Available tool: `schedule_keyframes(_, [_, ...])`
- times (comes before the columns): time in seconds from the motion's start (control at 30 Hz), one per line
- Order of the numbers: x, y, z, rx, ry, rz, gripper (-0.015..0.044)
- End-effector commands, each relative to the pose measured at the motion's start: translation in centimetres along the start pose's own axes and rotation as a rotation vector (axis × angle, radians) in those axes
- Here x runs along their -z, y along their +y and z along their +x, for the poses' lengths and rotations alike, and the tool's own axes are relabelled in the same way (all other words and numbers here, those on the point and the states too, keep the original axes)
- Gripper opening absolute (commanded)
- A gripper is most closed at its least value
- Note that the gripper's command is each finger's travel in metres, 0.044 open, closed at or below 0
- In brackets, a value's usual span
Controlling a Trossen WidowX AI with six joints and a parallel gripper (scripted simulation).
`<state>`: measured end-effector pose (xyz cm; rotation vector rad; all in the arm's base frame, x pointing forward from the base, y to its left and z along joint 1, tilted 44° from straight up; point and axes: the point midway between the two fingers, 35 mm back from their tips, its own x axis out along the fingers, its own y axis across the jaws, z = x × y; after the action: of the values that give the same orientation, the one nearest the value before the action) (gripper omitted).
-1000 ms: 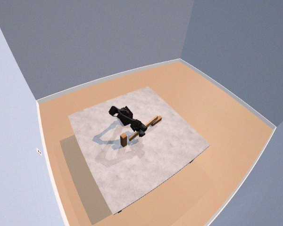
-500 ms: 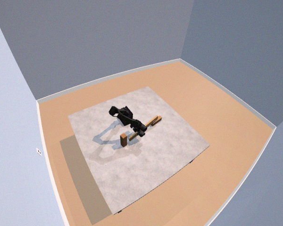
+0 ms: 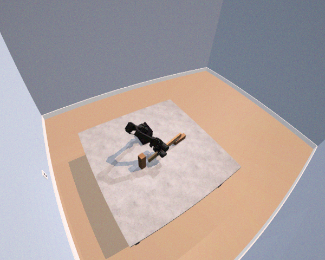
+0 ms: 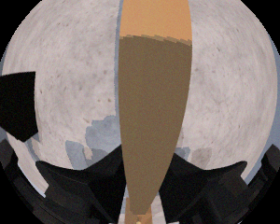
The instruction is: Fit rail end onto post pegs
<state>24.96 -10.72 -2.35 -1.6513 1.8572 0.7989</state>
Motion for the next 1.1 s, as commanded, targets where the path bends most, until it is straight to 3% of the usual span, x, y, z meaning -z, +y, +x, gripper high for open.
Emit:
schedule_keyframes(0.0, [0.0, 0.0, 0.0, 0.001, 0.003, -0.002, 0.0000])
schedule_keyframes(1.07, [0.0, -0.3, -1.4, 0.001, 0.002, -0.002, 0.0000])
